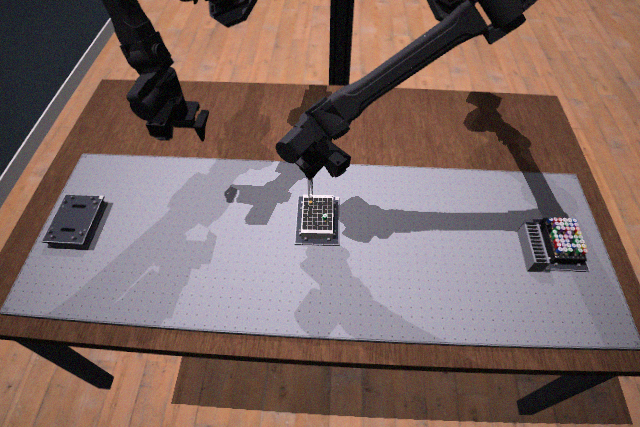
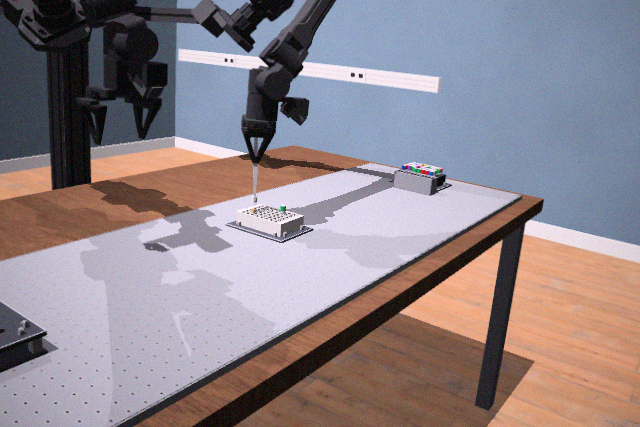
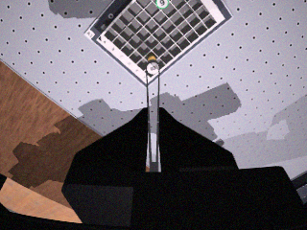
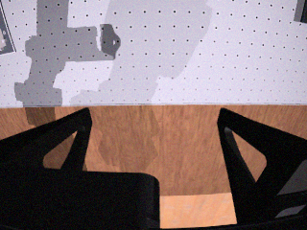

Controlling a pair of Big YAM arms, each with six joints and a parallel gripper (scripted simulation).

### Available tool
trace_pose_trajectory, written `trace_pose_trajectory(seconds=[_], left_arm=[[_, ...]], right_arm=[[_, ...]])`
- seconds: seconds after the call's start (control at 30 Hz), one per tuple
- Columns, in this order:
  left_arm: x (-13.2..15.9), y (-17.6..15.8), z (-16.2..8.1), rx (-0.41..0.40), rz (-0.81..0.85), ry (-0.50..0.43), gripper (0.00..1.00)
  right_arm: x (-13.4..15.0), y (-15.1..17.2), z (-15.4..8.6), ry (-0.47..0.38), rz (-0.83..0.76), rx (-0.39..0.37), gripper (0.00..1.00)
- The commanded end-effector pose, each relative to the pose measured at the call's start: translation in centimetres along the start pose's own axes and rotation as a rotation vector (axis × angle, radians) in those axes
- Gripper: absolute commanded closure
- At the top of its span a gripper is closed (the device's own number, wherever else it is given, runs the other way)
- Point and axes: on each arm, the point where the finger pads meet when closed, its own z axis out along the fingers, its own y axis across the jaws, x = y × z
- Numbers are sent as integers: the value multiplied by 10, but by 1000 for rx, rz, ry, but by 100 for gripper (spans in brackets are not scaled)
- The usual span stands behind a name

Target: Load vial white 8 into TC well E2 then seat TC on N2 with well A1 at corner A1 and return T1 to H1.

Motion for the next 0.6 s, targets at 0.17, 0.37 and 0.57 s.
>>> trace_pose_trajectory(seconds=[0.17,0.37,0.57], left_arm=[[2,13,22,-29,6,3,91],[3,14,23,-30,8,4,91],[2,13,24,-29,6,3,91]], right_arm=[[-6,0,-2,-16,-10,-1,0],[-6,0,-2,-16,-10,-1,0],[-6,0,-2,-16,-10,-1,0]])
